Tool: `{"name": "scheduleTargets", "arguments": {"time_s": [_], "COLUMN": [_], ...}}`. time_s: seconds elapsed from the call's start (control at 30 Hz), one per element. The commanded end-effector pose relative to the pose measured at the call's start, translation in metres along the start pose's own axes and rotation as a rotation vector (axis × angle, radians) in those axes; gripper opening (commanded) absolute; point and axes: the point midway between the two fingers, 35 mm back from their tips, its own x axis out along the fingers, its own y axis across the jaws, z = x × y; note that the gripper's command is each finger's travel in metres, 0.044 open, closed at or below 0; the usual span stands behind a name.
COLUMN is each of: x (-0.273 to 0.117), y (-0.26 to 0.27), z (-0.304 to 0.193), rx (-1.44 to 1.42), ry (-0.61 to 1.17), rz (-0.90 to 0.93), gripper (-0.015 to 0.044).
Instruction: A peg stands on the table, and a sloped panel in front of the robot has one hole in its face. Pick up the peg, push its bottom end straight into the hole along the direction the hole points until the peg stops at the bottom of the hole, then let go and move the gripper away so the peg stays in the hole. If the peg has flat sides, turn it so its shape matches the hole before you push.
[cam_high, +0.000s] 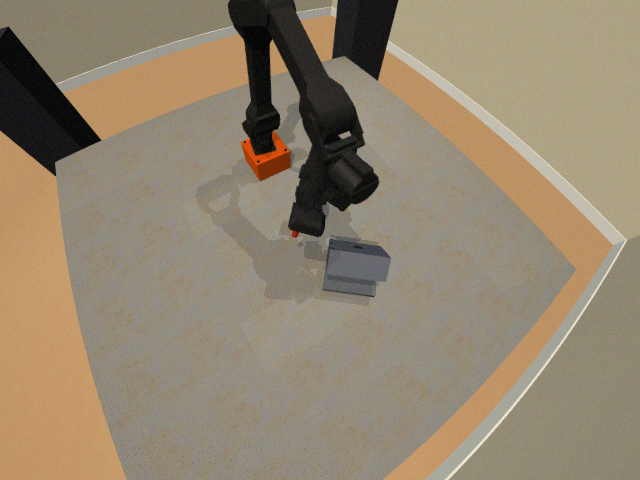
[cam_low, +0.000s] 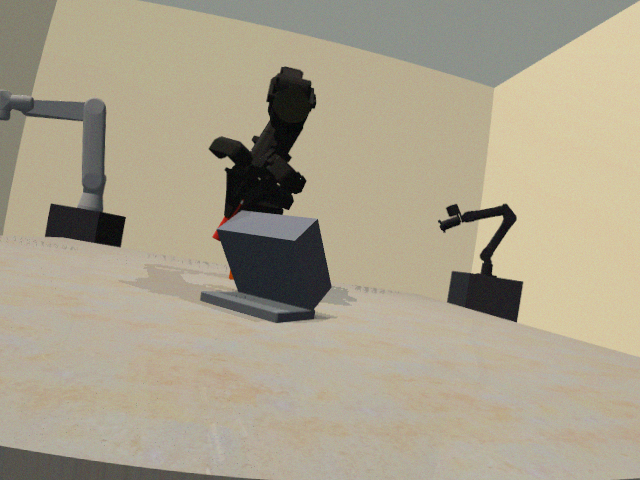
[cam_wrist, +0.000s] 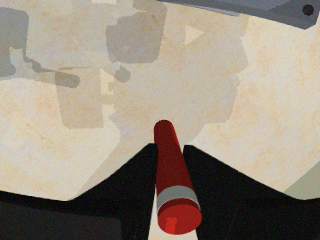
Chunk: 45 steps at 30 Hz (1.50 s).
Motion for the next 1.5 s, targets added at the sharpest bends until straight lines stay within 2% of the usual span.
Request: {"name": "scheduleTargets", "arguments": {"time_s": [0.0,1.47], "x": [0.0,-0.021], "y": [0.002,0.018], "z": [0.002,0.042], "rx": [-0.033,-0.338], "ry": [0.011,0.051], "rz": [-0.014,-0.197], "gripper": [0.0,0.0]}}
